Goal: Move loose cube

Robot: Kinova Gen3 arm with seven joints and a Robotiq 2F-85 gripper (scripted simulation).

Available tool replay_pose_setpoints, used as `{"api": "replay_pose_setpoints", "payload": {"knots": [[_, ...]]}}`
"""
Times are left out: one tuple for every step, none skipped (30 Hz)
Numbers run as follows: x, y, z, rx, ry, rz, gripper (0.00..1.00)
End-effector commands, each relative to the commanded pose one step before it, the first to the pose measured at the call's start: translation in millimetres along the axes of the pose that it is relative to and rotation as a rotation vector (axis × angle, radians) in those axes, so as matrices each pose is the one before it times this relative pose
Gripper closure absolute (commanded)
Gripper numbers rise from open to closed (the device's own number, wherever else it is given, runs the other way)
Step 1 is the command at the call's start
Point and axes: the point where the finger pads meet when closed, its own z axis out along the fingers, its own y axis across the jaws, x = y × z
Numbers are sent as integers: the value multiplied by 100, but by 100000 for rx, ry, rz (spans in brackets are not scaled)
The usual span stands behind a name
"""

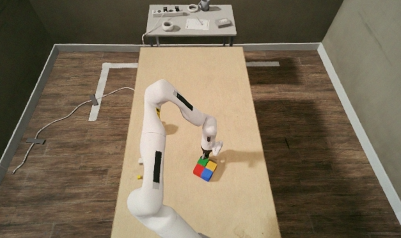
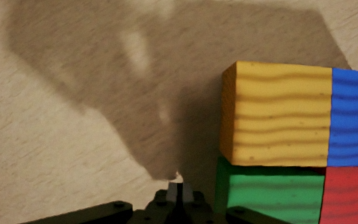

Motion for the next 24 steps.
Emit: {"api": "replay_pose_setpoints", "payload": {"knots": [[19, -136, -52, 165, 4, -19, 90], [0, -2, 0, 0, 0, 0, 90], [0, 0, 0, 0, 0, 0, 90], [0, 0, -3, 0, 0, 0, 90], [0, 0, -9, 0, 0, 0, 90], [0, 0, -16, 0, 0, 0, 90], [0, 0, -25, 0, 0, 0, 90], [0, 0, -37, 0, 0, 0, 90], [0, 0, -49, 0, 0, 0, 90], [0, 0, -63, 0, 0, 0, 90], [0, 0, -78, 0, 0, 0, 90], [0, 0, -94, 0, 0, 0, 90], [0, 0, -110, 0, 0, 1, 90], [0, 0, -125, 0, 0, -1, 90], [0, 0, 0, 0, 0, 0, 90], [0, 0, 0, 0, 0, 0, 90], [0, 0, -141, 0, 0, 0, 90], [0, 0, -158, 0, 0, 0, 90], [0, 0, -173, 0, 0, 0, 90], [0, 0, -188, 0, 0, 0, 90], [0, 1, -203, 0, 0, 1, 90], [0, -1, -215, 0, 0, -1, 90], [0, 0, -229, 0, 0, 0, 90], [0, 0, -240, 0, 0, 0, 90]]}}
